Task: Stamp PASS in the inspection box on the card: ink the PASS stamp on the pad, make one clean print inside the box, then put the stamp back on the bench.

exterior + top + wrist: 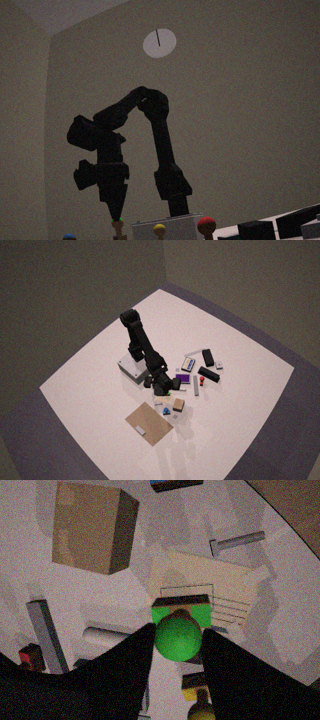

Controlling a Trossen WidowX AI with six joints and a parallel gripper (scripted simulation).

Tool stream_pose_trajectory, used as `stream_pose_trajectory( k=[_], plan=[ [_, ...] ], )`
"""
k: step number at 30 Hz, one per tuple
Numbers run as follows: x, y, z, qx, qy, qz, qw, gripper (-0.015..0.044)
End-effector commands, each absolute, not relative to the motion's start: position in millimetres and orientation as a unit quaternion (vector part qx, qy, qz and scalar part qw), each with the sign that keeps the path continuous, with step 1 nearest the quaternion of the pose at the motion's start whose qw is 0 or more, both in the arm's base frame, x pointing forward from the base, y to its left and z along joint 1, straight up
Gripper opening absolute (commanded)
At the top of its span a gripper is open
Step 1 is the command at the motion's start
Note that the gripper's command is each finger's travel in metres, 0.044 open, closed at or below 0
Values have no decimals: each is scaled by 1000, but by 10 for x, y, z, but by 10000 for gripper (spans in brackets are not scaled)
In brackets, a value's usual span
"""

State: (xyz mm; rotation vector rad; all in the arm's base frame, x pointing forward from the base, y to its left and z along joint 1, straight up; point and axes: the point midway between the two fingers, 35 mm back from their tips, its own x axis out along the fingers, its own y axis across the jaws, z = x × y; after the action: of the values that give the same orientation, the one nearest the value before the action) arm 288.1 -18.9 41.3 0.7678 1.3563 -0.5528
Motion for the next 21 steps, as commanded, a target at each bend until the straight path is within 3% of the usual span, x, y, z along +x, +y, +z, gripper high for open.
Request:
stream_pose_trajectory(
  k=[1, 21],
  plan=[
    [2870, -193, 377, 341, 603, -249, 676, 0],
    [2862, -192, 246, 341, 602, -249, 677, 0]
  ],
)
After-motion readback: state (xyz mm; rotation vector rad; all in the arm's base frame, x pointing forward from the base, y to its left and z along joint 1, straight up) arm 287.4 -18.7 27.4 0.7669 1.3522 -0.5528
